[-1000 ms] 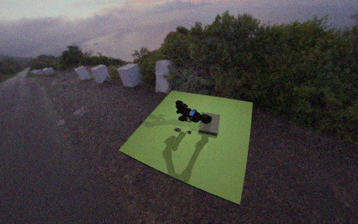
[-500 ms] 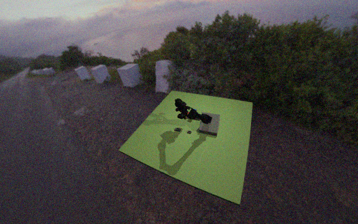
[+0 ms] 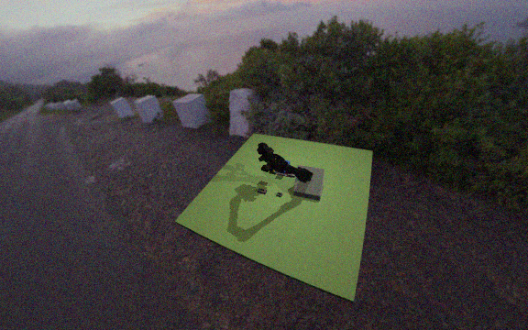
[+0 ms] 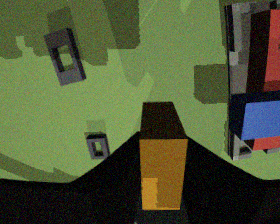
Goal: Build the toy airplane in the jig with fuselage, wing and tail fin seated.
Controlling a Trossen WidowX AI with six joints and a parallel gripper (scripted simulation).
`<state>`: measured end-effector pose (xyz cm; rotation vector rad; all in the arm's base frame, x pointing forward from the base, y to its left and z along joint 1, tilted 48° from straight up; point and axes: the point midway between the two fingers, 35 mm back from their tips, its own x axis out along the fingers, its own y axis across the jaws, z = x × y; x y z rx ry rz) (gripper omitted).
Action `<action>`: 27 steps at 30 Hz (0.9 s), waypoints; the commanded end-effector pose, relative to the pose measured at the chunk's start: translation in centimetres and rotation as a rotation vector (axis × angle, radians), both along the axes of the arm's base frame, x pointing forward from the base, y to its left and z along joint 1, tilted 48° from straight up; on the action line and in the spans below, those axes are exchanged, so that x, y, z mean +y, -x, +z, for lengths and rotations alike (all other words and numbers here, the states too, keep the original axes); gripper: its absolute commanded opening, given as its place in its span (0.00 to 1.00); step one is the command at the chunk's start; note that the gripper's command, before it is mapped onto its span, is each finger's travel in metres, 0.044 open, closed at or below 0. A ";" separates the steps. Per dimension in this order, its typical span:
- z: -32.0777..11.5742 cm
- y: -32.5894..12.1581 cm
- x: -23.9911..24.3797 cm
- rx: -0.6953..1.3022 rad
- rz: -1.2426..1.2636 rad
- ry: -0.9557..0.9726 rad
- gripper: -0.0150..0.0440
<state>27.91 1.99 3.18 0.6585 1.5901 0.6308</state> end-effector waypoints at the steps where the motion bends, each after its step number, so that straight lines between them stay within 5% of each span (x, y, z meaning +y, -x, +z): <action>1: -0.9 -0.7 -0.6 -0.005 0.004 0.003 0.25; 27: -7.2 -4.0 -4.0 -0.032 0.024 0.001 0.25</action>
